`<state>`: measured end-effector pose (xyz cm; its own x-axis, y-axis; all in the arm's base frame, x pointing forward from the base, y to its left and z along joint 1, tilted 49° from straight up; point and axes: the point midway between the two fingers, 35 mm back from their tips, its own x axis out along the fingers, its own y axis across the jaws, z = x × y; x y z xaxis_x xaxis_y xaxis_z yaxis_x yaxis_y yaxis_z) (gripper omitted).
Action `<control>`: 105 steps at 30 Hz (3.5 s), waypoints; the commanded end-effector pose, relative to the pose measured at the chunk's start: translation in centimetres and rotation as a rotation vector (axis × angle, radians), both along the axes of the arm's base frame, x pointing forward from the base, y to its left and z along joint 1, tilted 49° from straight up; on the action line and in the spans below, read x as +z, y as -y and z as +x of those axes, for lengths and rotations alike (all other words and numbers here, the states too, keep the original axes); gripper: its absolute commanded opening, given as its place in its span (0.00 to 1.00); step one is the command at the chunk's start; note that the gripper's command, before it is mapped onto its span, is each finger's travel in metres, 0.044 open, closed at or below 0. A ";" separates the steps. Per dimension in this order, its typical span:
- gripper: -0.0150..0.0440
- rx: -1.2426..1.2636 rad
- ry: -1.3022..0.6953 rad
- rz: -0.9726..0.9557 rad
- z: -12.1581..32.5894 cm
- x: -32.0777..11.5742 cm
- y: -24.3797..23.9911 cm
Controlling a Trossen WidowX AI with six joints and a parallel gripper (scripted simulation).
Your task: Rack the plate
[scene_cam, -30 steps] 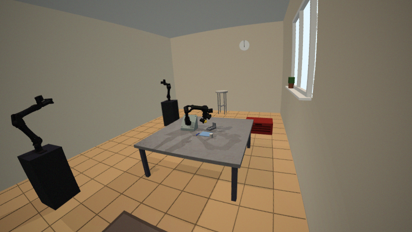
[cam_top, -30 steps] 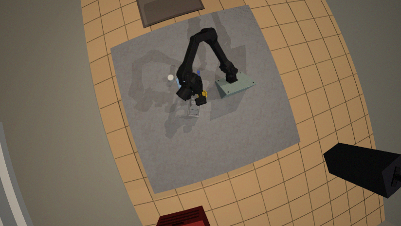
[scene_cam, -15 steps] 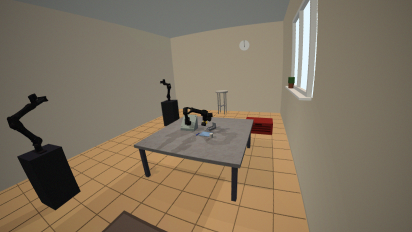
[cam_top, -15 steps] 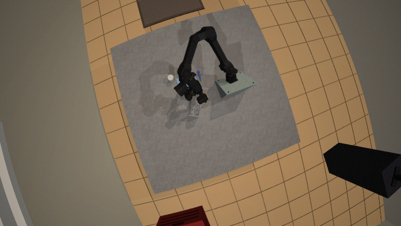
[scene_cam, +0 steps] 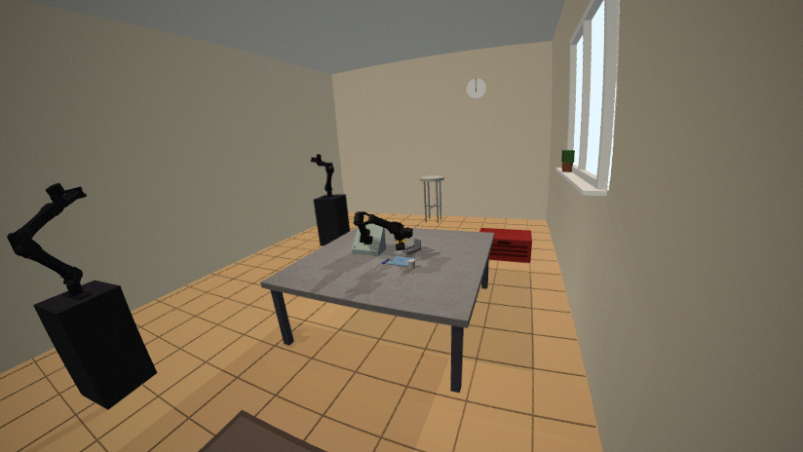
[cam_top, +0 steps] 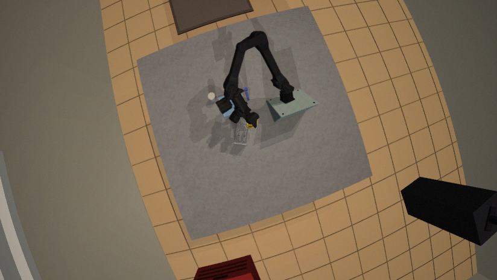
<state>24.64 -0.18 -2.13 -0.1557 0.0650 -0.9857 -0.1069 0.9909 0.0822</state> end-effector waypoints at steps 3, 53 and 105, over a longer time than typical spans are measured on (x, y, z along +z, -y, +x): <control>0.25 0.104 0.088 0.104 0.2 -0.4 0.4; 0.25 1.003 1.003 0.103 0.6 1.1 5.4; 0.25 0.992 0.986 0.103 2.7 -2.8 4.8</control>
<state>27.36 -5.05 -4.94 0.5660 0.4155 -0.7121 -0.8056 0.4620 -0.3708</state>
